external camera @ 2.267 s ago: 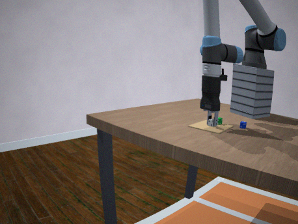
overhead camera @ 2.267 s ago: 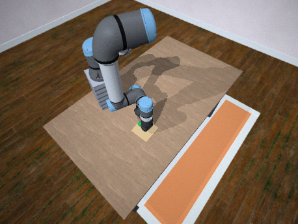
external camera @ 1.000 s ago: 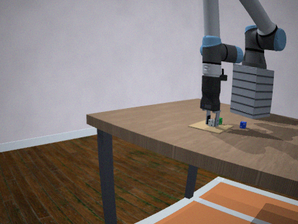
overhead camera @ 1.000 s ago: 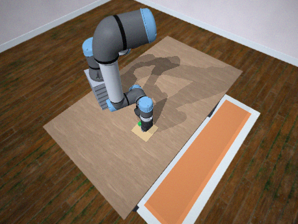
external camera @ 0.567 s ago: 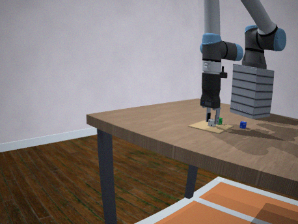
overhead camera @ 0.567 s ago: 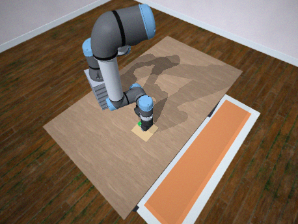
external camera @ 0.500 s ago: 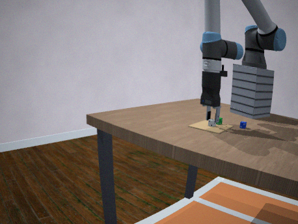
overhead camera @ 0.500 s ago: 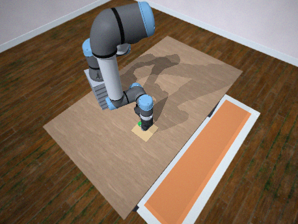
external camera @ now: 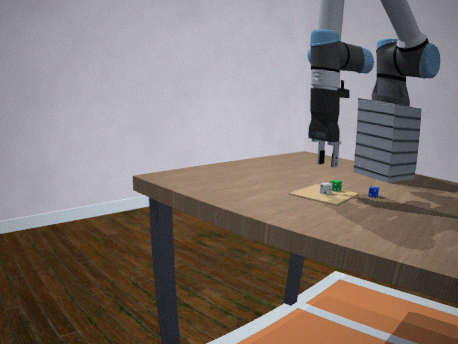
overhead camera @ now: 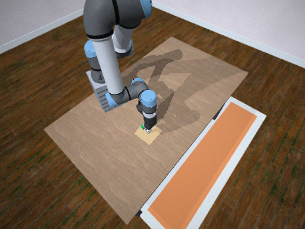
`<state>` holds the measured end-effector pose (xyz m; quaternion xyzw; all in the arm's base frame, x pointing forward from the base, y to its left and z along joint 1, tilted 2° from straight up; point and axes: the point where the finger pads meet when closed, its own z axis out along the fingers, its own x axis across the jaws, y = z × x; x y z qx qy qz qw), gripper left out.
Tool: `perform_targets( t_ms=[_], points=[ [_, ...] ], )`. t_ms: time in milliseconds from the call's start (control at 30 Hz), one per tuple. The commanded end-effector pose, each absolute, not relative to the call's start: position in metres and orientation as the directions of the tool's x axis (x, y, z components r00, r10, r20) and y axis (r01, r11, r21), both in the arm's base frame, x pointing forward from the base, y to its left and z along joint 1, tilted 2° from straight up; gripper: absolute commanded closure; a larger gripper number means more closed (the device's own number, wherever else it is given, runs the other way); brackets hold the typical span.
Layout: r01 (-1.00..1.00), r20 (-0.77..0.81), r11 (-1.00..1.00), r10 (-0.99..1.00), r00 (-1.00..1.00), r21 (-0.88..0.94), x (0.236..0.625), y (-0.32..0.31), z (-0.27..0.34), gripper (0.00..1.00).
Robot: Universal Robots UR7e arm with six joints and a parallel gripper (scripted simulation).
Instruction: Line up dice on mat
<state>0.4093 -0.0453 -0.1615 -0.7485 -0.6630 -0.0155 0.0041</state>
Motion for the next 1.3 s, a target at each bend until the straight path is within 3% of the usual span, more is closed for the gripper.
perform_targets(
  t_ms=[0, 267, 300, 1267],
  points=[
    [0.993, 0.032, -0.122, 0.992, 0.121, 0.008, 0.4061, -0.0448, -0.1432, 0.21],
    [0.993, 0.031, -0.121, 0.992, 0.121, 0.009, 0.407, -0.0451, -0.14, 0.21],
    [0.993, 0.031, -0.121, 0.992, 0.121, 0.009, 0.4072, -0.0452, -0.14, 0.0],
    [0.99, 0.032, -0.144, 0.989, 0.144, 0.007, 0.4044, -0.0416, -0.1413, 0.0]
  ],
)
